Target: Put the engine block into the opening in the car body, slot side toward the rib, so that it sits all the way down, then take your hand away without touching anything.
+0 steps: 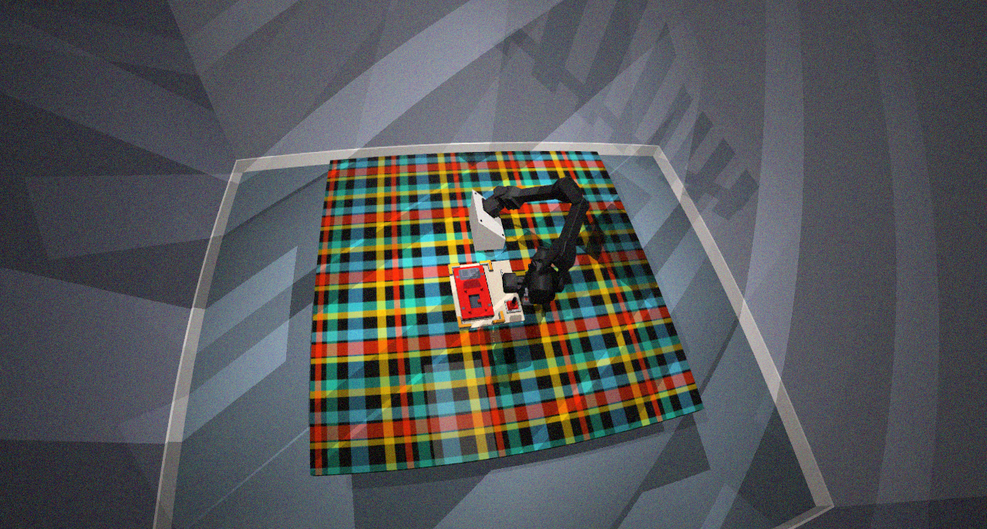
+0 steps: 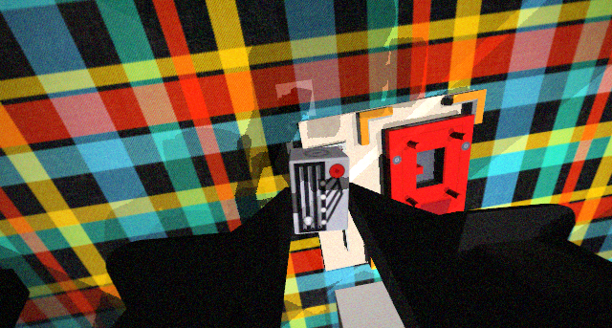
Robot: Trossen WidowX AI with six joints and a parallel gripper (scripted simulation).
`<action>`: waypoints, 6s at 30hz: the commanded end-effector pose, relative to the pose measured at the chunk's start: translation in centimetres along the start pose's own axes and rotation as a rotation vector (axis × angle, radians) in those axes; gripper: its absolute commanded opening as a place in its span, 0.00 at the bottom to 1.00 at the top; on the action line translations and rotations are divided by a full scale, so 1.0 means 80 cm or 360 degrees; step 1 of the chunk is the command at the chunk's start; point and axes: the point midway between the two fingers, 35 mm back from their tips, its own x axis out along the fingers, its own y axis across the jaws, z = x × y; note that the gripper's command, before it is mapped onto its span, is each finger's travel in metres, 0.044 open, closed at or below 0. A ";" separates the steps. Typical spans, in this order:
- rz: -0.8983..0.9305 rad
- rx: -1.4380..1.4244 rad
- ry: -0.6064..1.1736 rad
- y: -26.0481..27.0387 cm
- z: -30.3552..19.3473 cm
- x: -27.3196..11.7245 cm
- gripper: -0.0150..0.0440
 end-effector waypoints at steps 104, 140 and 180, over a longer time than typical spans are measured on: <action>0.0007 -0.0221 0.0002 -0.202 -0.042 0.069 0.52; 0.0007 -0.0202 0.0002 -0.202 -0.042 0.081 0.52; 0.0008 -0.0201 0.0002 -0.202 -0.043 0.095 0.52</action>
